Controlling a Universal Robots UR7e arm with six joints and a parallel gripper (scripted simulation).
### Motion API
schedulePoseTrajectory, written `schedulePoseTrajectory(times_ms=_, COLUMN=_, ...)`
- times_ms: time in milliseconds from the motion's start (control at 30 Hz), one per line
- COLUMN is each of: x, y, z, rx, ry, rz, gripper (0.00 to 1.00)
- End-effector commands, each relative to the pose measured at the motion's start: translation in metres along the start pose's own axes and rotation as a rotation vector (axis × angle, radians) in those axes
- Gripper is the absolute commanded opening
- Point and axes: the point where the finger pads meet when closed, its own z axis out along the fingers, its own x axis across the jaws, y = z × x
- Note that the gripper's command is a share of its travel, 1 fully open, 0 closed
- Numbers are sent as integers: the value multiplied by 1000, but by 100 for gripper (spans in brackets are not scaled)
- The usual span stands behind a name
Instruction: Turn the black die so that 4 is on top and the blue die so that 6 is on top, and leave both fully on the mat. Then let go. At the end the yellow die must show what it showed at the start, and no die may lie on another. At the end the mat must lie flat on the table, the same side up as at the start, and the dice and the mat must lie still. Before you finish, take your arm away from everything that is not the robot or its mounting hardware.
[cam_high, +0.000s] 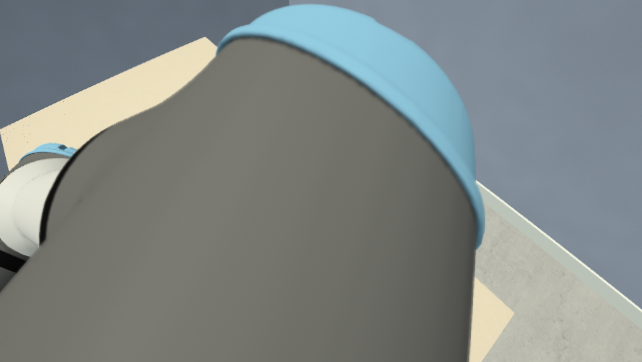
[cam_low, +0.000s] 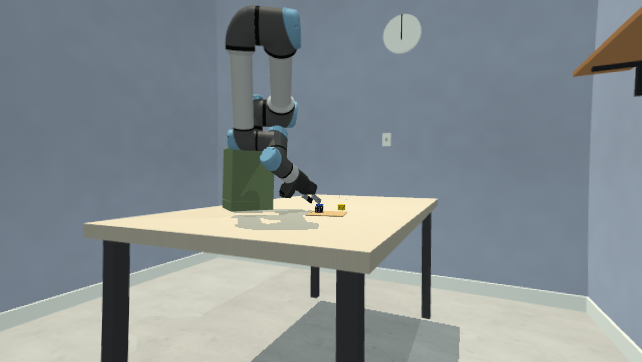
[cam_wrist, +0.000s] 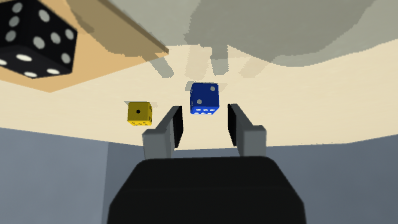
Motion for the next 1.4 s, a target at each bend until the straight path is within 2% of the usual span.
schedulePoseTrajectory(times_ms=0, x=0, y=0, z=0, rx=-1, ry=1, rz=0, gripper=79)
schedulePoseTrajectory(times_ms=200, x=0, y=7, z=-4, rx=-1, ry=1, rz=0, gripper=79)
schedulePoseTrajectory(times_ms=467, x=0, y=31, z=-17, rx=-1, ry=1, rz=0, gripper=79)
schedulePoseTrajectory(times_ms=800, x=0, y=50, z=-27, rx=-1, ry=1, rz=0, gripper=79)
schedulePoseTrajectory(times_ms=1200, x=0, y=53, z=-28, rx=1, ry=1, rz=0, gripper=79)
schedulePoseTrajectory(times_ms=1367, x=0, y=54, z=-28, rx=19, ry=2, rz=1, gripper=79)
